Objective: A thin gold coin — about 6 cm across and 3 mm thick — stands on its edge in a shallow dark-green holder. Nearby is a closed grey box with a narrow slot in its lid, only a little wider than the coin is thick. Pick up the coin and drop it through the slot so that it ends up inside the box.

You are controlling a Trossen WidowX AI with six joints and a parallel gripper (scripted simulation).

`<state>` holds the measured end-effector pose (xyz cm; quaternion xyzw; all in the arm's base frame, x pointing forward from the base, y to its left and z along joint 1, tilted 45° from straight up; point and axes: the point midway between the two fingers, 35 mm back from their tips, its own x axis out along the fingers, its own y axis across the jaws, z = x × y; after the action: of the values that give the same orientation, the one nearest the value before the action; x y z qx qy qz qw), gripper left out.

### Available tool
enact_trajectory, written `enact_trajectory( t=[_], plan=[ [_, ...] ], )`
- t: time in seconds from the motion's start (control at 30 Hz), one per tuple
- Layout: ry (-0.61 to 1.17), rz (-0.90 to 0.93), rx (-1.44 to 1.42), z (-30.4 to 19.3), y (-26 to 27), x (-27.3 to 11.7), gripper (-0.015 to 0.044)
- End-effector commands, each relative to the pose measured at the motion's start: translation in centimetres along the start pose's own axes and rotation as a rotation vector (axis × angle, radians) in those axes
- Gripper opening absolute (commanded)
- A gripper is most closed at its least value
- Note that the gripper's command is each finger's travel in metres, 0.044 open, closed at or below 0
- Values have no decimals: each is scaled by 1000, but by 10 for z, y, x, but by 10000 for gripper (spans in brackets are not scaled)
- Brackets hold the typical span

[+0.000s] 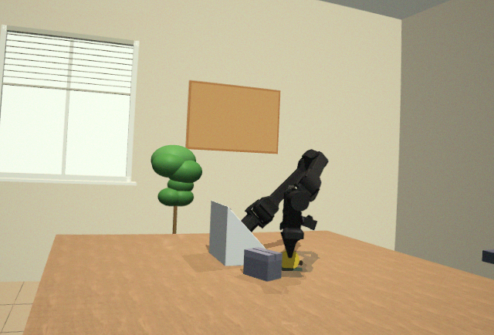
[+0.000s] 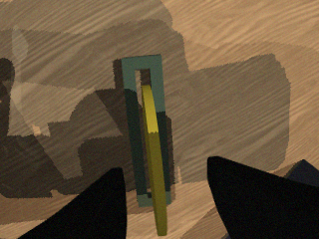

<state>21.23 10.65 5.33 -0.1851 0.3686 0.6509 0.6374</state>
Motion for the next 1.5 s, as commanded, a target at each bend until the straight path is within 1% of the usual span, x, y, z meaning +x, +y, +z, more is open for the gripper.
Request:
enact_trajectory(
  t=[0.0,0.63,0.83,1.2,1.47],
  plan=[
    [-3,2,7,0,1,7,161],
    [-10,6,6,1,4,34,161],
    [-10,6,6,1,4,34,3],
    [-9,5,7,1,4,33,0],
    [3,3,16,-1,1,18,0]
  ],
)
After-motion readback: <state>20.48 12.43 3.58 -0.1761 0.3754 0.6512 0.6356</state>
